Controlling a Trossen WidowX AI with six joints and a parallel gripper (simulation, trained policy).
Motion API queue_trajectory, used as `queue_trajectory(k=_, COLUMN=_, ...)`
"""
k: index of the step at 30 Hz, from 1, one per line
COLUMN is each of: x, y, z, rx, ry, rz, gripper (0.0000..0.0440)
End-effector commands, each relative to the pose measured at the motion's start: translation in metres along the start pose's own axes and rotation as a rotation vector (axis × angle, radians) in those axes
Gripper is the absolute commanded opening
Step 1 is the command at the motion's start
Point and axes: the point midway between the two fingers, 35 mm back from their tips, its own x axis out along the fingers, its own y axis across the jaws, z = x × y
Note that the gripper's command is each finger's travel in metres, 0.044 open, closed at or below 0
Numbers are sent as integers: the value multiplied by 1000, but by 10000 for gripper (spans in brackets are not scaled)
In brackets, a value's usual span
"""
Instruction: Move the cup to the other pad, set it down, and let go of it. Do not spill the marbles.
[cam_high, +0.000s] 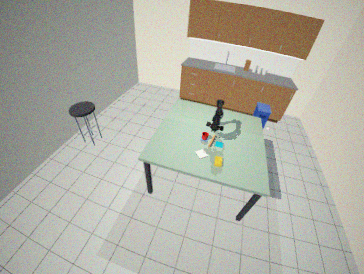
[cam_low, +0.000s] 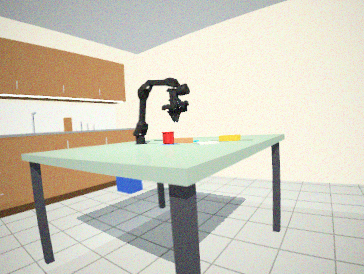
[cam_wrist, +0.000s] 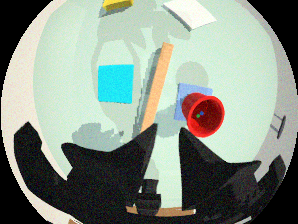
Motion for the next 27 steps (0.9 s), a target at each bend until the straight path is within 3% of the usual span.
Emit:
queue_trajectory(k=1, x=7, y=-8, z=-1, rx=-16, ry=29, rz=-15, gripper=114)
queue_trajectory(k=27, x=82, y=-43, z=-16, rx=-136, ry=156, rz=-21, gripper=164)
